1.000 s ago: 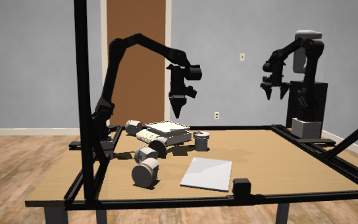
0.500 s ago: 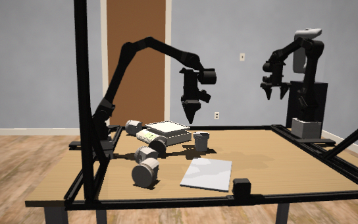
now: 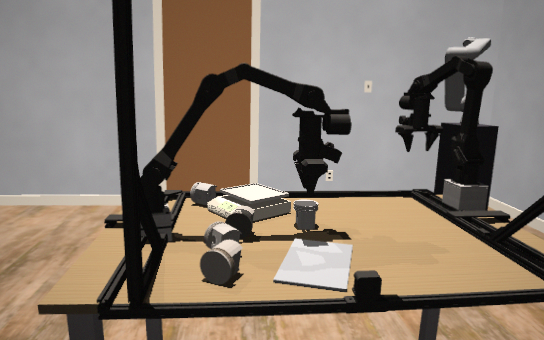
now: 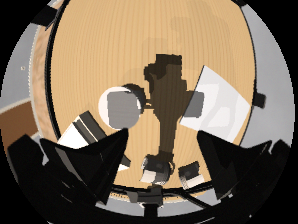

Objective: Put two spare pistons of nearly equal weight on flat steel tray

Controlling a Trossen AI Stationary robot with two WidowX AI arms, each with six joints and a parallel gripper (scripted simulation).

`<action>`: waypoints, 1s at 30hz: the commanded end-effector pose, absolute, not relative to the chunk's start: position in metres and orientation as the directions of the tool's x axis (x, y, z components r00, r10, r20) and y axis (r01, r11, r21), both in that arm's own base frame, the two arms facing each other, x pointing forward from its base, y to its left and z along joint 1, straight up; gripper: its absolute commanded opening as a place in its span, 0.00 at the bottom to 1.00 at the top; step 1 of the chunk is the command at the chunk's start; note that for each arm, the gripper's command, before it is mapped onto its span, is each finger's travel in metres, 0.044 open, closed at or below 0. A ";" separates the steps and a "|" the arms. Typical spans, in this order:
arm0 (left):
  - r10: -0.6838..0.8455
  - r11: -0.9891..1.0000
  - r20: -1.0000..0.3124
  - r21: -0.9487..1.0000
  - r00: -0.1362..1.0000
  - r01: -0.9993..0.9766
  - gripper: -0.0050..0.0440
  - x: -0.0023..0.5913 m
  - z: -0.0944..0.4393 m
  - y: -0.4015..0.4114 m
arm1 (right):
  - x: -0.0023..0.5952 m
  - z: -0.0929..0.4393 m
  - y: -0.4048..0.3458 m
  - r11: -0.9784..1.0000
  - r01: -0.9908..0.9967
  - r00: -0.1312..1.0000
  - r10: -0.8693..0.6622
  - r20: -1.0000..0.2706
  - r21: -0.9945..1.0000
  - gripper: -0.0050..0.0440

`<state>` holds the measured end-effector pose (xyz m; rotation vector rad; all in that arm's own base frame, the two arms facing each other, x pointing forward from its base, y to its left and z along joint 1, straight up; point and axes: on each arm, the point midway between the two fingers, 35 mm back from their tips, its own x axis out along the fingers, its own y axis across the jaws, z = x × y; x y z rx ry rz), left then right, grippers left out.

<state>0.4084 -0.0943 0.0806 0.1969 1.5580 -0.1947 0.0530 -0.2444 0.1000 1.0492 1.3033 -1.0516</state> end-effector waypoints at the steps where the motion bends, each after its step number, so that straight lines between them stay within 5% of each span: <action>1: 0.000 0.970 -1.000 -0.001 -0.004 0.243 0.87 0.413 0.076 -0.100 | 0.053 0.100 -0.244 0.213 0.977 0.000 0.000 -1.000 0.000 1.00; 30: 0.287 0.923 -0.917 0.187 0.276 -0.337 0.87 0.413 0.076 -0.100 | 0.053 0.100 -0.244 0.213 0.977 0.000 0.000 -1.000 0.000 1.00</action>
